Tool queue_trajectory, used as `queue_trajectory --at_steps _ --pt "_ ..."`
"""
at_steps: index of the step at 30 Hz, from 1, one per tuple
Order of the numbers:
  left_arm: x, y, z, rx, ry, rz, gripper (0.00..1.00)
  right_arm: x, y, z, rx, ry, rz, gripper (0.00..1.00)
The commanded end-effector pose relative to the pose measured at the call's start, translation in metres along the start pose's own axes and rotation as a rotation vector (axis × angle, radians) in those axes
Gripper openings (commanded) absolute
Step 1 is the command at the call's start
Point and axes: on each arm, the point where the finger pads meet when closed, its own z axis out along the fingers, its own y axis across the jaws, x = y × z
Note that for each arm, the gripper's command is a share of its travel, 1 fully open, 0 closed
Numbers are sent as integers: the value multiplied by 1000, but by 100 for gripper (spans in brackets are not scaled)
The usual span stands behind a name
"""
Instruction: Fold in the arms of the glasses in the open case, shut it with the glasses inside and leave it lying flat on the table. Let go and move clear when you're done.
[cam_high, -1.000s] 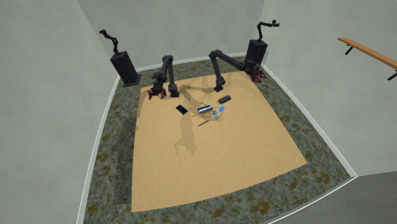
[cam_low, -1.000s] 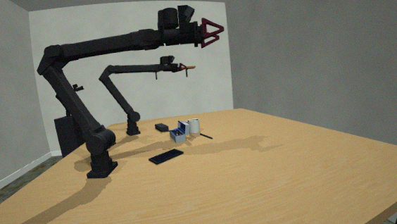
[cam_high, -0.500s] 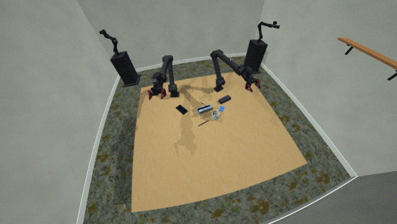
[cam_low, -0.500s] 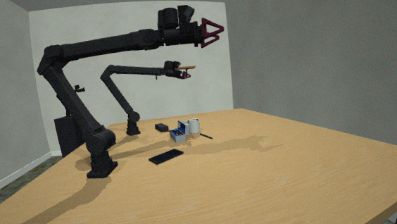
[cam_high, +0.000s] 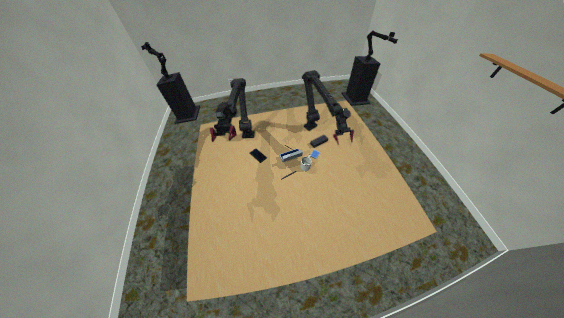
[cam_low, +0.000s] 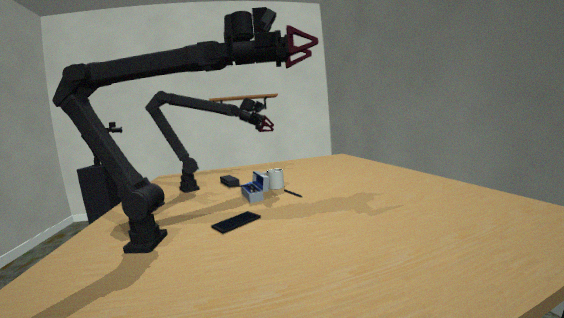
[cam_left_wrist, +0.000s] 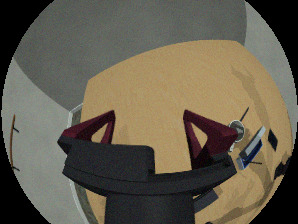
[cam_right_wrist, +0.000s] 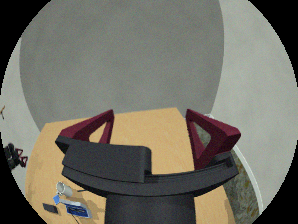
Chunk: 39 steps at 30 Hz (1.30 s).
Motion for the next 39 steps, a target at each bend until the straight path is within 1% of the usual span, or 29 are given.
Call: queue_trajectory --at_steps 1,2,6,8,12,14,15,16,19,25,27,28,29,31,32,33,36,39 --pt "17 -31 9 85 42 102 96 -31 3 2 -5 -50 -3 100" --pt "27 -45 13 124 62 121 96 -31 3 2 -5 -50 -3 100" --pt "50 -87 18 246 99 198 96 -31 3 2 -5 -50 -3 100" --pt "57 -105 18 304 106 239 96 -31 3 2 -5 -50 -3 100" --pt "84 -147 15 434 137 313 96 -31 3 2 -5 -50 -3 100" --pt "84 -147 15 434 137 313 96 -31 3 2 -5 -50 -3 100" --pt "67 -147 14 440 105 342 96 -31 3 2 -5 -50 -3 100" --pt "88 -163 9 484 129 351 96 -31 3 2 -5 -50 -3 100" --pt "116 -197 4 599 161 400 96 -31 3 2 -5 -50 -3 100" --pt "150 -251 -16 799 169 507 96 -31 3 2 -5 -50 -3 100" --pt "146 -259 -20 833 147 532 96 -31 3 2 -5 -50 -3 100" --pt "158 -267 -27 862 158 531 96 -31 3 2 -5 -50 -3 100" --pt "161 -271 -30 880 159 534 96 -31 3 2 -5 -50 -3 100" --pt "161 -271 -30 880 159 534 96 -31 3 2 -5 -50 -3 100" --pt "152 -269 -26 878 146 537 96 -31 3 2 -5 -50 -3 100" --pt "170 -275 -32 905 174 522 96 -31 3 2 -5 -50 -3 100" --pt "181 -291 -42 961 181 538 96 -31 3 2 -5 -50 -3 100" --pt "182 -297 -45 985 173 549 96 -31 3 2 -5 -50 -3 100"
